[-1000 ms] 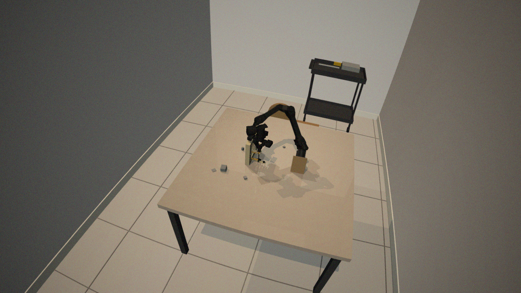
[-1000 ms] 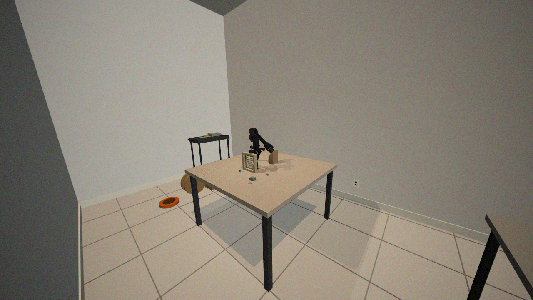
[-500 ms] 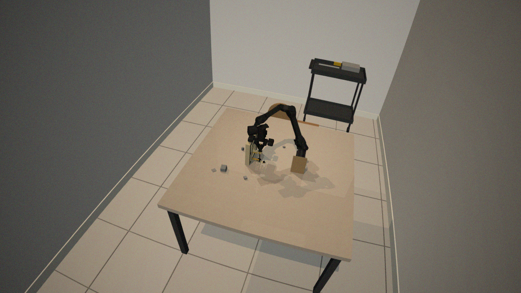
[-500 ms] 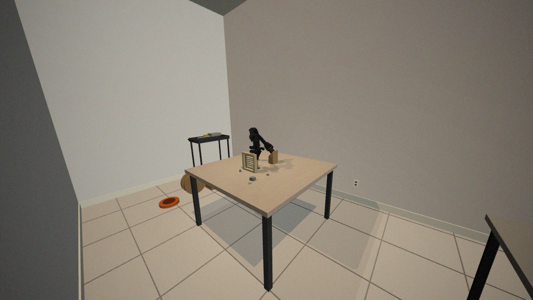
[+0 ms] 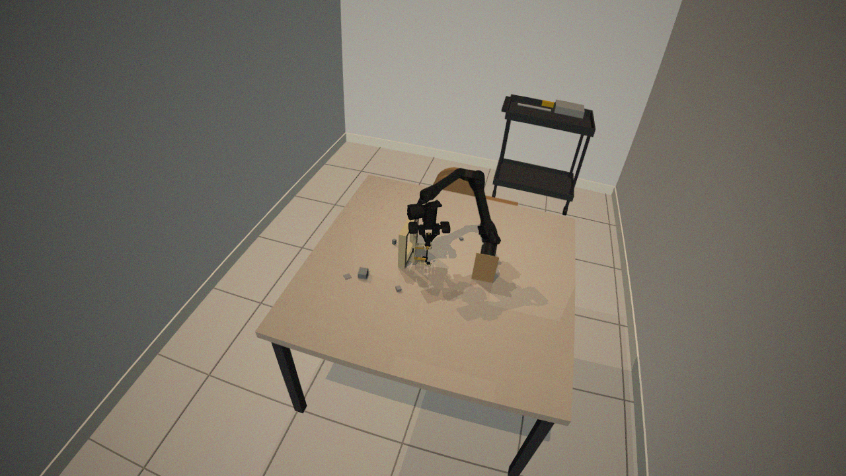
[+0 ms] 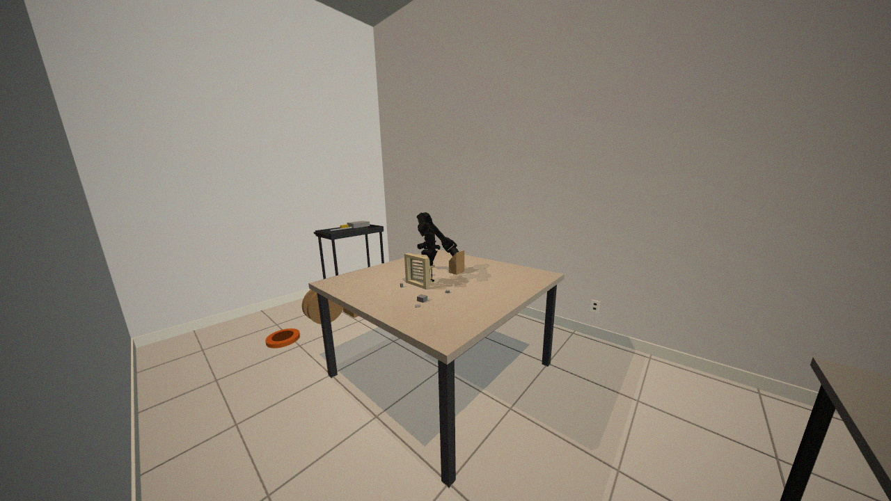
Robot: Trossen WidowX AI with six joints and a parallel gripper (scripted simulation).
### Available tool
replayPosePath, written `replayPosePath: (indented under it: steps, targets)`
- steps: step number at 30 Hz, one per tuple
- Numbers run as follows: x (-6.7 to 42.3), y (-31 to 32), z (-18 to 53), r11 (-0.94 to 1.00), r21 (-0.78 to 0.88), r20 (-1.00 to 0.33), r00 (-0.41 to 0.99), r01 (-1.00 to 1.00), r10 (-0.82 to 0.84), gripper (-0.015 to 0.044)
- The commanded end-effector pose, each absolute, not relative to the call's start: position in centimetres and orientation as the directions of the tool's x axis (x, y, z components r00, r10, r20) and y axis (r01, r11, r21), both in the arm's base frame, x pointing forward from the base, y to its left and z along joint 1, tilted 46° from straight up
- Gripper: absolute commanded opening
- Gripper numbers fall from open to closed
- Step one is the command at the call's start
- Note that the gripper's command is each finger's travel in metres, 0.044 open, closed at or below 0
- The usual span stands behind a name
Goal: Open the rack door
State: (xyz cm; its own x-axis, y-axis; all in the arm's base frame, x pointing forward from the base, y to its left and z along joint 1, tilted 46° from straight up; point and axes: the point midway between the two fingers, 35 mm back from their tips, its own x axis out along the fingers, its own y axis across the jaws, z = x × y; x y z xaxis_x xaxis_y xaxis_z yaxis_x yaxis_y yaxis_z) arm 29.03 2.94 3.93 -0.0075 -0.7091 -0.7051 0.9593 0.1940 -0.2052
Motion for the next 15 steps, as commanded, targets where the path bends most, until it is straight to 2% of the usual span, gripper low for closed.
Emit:
replayPosePath:
  steps: [1, 15]
  targets:
    - [28.3, 2.6, 4.4, 0.263, -0.267, -0.705, -0.002, 0.927, -0.710, 0.0009]
    - [25.7, 0.9, 6.0, 0.425, -0.433, -0.704, -0.003, 0.795, -0.711, 0.0009]
